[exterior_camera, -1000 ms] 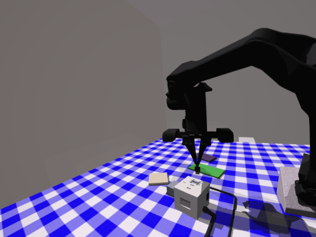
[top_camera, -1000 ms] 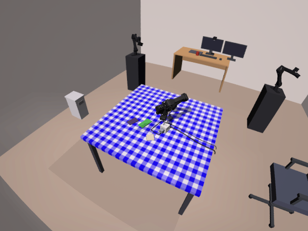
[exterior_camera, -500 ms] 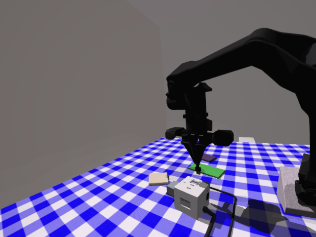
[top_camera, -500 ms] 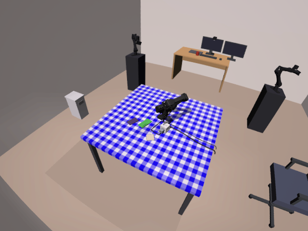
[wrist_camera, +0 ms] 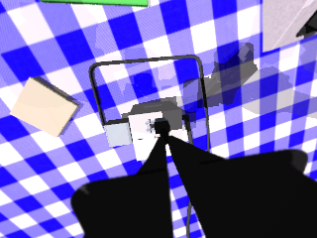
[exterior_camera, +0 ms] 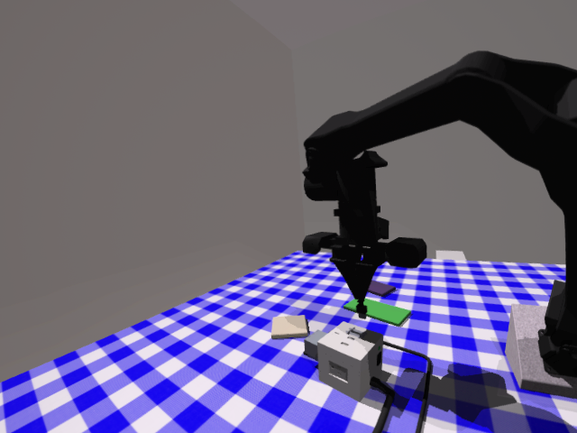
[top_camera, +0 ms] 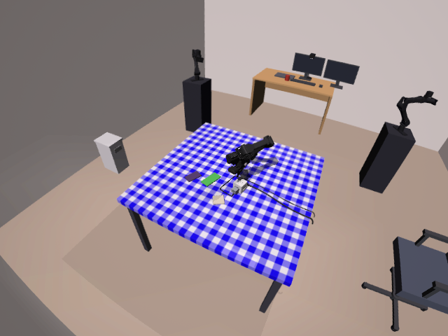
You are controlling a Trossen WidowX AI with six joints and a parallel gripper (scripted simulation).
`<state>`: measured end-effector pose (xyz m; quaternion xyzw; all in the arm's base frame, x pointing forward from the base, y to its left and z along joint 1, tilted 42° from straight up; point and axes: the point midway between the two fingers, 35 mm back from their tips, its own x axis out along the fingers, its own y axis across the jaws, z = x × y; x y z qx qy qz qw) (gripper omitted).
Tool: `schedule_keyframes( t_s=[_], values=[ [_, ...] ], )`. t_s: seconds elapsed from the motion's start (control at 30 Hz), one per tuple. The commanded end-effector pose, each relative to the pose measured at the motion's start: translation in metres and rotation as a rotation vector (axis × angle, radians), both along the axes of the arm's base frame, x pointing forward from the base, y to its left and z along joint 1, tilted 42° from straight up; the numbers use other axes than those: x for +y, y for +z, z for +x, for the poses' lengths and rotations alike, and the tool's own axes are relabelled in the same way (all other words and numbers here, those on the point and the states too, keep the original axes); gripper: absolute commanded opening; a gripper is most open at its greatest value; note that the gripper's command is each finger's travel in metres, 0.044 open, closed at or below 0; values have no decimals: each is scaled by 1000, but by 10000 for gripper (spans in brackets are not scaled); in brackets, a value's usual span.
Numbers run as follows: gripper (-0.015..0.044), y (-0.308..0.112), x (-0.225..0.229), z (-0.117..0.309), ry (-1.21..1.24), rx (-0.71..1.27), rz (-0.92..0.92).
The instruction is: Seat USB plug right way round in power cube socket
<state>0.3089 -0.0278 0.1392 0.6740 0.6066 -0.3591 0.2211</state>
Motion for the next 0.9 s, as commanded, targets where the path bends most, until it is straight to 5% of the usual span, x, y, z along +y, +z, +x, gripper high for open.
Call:
schedule_keyframes(
  t_s=[0.0, 0.87],
  values=[
    [0, 0, 1, 0, 0, 0, 0],
    [0, 0, 5, 1, 0, -1, 0]
  ],
)
